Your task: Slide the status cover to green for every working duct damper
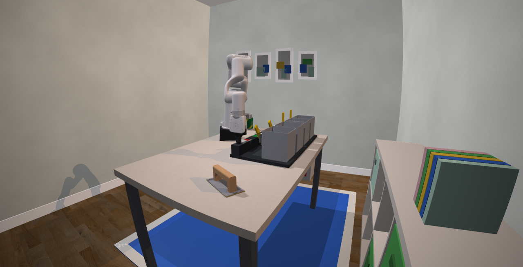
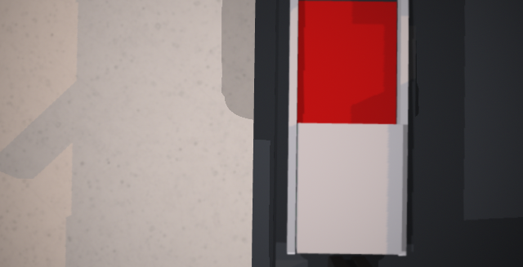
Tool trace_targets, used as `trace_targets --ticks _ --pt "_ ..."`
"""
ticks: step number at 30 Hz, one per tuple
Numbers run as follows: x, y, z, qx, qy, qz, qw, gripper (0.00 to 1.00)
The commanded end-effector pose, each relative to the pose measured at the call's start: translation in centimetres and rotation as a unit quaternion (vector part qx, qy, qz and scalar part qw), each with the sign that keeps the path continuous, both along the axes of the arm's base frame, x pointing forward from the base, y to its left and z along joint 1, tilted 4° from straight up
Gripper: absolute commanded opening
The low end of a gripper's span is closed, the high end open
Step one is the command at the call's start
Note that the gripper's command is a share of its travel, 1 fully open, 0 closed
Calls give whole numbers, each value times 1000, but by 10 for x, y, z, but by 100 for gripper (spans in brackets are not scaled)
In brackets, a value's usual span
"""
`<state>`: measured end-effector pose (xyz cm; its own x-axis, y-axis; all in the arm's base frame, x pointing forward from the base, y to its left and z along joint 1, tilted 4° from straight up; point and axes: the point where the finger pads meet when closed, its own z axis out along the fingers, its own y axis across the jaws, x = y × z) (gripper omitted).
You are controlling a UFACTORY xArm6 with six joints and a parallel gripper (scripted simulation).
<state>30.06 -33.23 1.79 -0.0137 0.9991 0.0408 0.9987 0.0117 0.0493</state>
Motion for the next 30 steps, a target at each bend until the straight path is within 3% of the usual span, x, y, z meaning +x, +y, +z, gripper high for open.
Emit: trace_targets --ticks 1,30 --pt "1 0 2 -2 -1 0 1000 0" --pt "1 12 2 -2 -1 0 1000 0"
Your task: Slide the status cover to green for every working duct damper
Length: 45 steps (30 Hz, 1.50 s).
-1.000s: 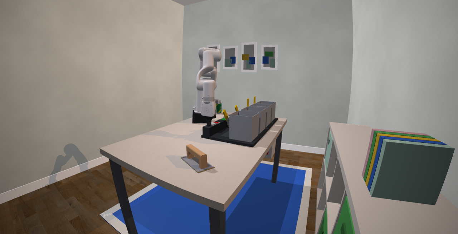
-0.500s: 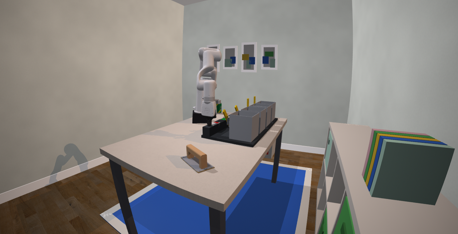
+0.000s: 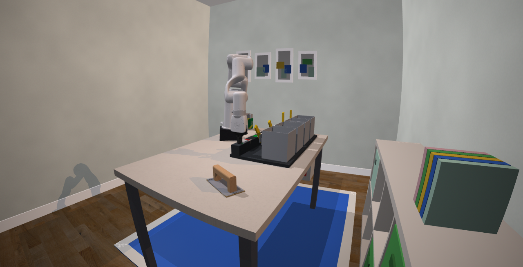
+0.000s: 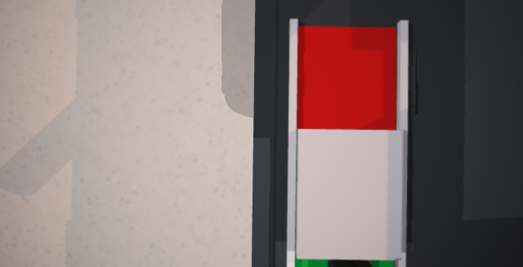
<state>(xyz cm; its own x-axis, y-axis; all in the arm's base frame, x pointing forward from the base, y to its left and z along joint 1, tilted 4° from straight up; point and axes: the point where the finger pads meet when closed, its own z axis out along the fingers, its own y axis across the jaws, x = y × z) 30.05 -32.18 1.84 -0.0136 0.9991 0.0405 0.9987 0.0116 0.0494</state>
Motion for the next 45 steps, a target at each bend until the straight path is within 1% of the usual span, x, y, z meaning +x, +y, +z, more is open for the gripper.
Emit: trace_targets --ticks 1,45 --pt "1 2 1 -1 -1 0 1000 0" --pt "1 25 2 -1 -1 0 1000 0"
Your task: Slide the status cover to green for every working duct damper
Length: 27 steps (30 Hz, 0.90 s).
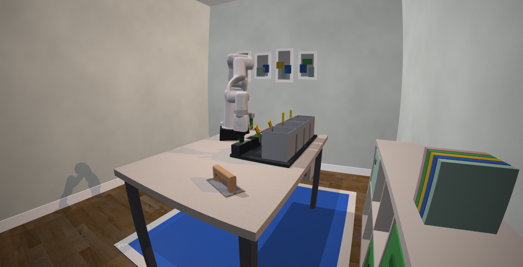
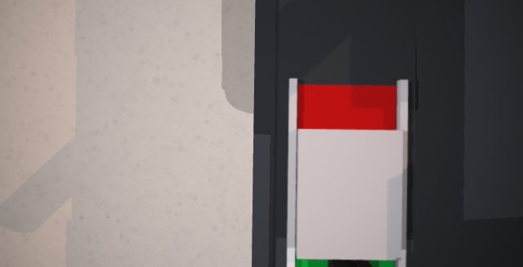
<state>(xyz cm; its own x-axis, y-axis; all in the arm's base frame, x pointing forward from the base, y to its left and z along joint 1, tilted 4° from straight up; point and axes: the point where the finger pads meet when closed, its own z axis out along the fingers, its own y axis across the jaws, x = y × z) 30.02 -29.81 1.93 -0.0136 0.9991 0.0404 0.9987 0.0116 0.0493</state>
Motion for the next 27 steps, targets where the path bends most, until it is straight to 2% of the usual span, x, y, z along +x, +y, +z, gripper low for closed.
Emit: trace_targets --ticks 1,27 --pt "1 2 1 -1 -1 0 1000 0" --pt "1 12 2 -1 -1 0 1000 0"
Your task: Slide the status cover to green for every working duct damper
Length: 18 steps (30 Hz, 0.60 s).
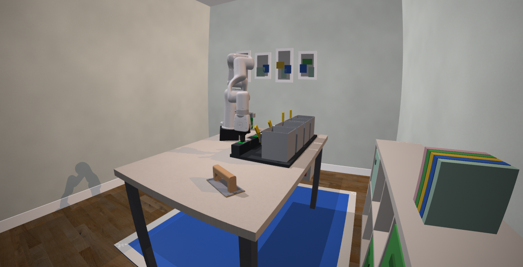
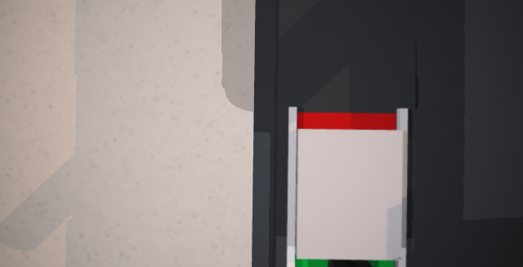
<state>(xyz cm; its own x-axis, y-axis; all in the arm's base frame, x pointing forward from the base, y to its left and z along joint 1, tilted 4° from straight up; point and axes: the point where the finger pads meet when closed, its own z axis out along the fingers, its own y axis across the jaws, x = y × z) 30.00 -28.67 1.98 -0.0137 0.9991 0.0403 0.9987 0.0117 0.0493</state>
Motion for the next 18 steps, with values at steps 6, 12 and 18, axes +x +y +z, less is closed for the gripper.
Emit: trace_targets --ticks 6,12,18 --pt "1 2 1 -1 -1 0 1000 0" --pt "1 3 1 -1 -1 0 1000 0" --pt "1 4 1 -1 -1 0 1000 0"
